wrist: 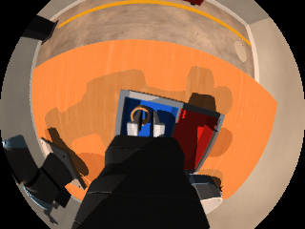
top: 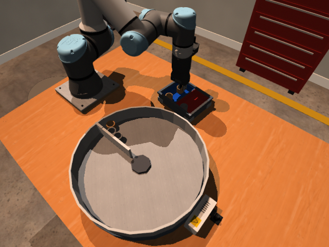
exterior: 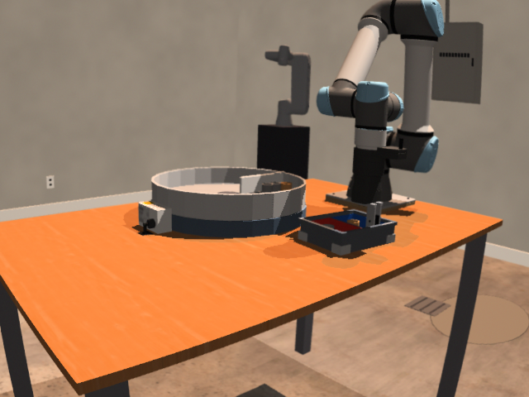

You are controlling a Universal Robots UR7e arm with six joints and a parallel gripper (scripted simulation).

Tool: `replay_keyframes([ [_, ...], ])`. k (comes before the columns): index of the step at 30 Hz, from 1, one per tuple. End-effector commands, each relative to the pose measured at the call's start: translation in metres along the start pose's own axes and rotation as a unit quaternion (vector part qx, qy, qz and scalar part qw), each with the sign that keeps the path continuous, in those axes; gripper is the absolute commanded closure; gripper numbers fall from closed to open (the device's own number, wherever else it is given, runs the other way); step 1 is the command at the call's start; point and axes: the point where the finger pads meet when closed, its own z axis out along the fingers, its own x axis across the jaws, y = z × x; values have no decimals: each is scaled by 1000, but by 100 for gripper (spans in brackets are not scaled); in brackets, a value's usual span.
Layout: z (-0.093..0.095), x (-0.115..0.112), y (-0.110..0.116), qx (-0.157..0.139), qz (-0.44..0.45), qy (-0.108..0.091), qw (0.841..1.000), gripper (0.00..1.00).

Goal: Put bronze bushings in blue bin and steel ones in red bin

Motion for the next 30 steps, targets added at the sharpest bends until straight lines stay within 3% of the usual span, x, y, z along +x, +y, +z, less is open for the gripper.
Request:
replay_keyframes([
  [1,-3,0,0,0,0,1,1000,58],
  [30,-11,0,0,0,0,1,1000,58],
])
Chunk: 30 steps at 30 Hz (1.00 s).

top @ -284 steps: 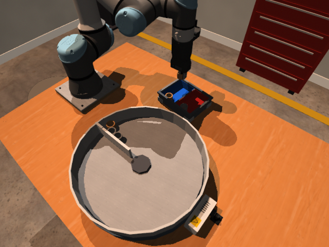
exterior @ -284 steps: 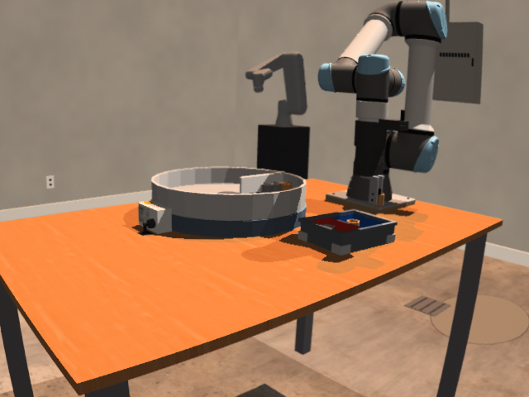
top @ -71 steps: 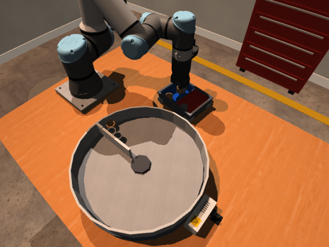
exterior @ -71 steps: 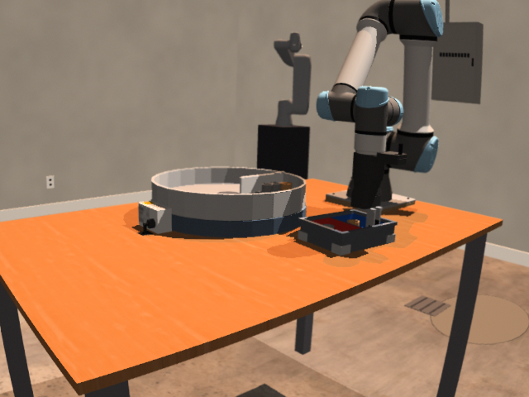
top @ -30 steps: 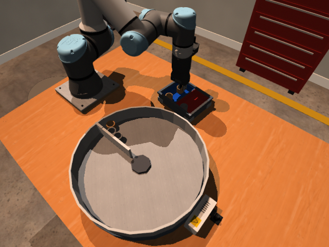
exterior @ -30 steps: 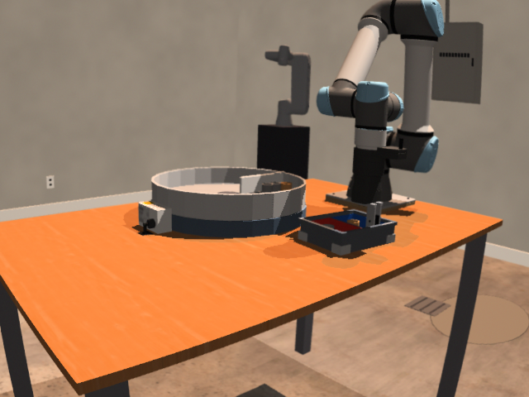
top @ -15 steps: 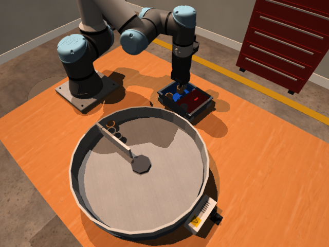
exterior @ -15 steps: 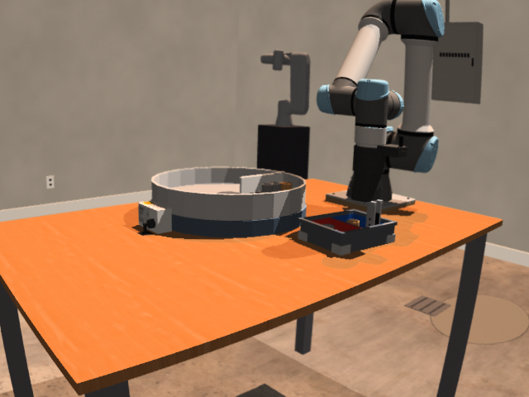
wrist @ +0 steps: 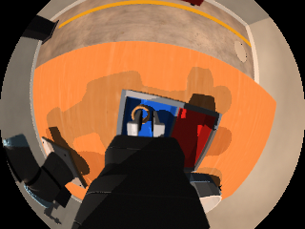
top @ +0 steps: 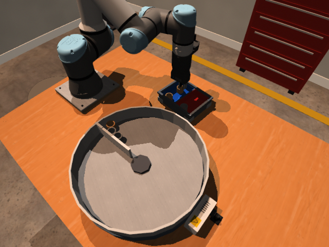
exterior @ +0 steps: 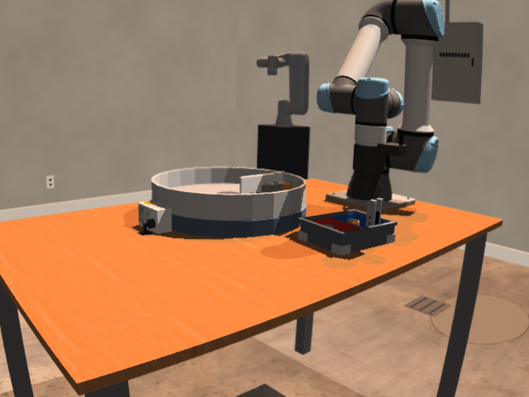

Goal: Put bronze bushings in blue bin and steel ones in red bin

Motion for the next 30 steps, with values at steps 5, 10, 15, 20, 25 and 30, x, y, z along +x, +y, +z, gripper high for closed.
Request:
replay_keyframes([
  [5,-3,0,0,0,0,1,1000,58],
  [10,-15,0,0,0,0,1,1000,58],
  [15,-63,0,0,0,0,1,1000,58],
  [20,-87,0,0,0,0,1,1000,58],
  [25,-111,0,0,0,0,1,1000,58],
  [30,-122,0,0,0,0,1,1000,58],
])
